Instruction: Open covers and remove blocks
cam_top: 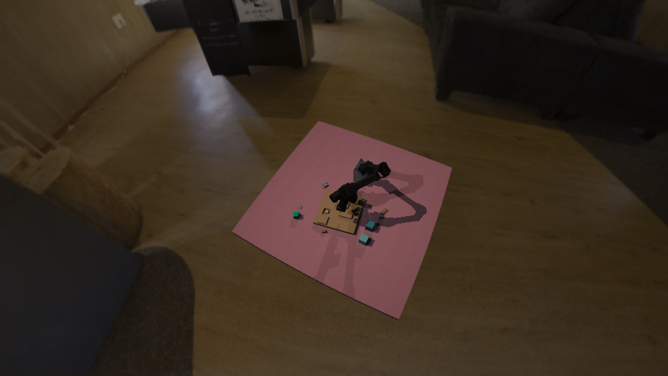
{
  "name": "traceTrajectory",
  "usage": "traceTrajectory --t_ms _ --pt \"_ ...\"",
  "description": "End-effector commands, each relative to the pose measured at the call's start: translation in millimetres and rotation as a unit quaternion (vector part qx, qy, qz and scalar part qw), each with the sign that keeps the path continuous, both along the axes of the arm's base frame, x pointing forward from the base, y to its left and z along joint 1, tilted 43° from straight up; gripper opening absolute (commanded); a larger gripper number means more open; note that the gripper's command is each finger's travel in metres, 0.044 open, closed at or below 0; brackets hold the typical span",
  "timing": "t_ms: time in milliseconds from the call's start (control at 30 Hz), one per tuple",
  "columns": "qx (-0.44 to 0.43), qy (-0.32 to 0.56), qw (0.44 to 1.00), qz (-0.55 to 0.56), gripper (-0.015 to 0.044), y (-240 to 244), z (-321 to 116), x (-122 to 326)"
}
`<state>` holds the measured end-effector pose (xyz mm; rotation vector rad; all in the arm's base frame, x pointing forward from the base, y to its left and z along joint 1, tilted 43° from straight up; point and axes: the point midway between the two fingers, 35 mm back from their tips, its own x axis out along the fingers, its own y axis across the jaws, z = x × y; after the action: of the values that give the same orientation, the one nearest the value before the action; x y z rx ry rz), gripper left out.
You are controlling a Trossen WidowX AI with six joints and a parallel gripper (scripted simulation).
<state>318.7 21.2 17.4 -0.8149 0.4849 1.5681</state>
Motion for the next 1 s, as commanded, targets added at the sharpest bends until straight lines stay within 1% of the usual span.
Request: traceTrajectory --t_ms 0,400,967 --pt "0.002 0.003 1.0 -0.001 0.0 1.1 0.1 -0.1" --pt "0.002 0.003 1.0 -0.001 0.0 1.7 -0.7 0.0" --pt "0.001 0.003 1.0 -0.001 0.0 12.7 -12.7 0.7"
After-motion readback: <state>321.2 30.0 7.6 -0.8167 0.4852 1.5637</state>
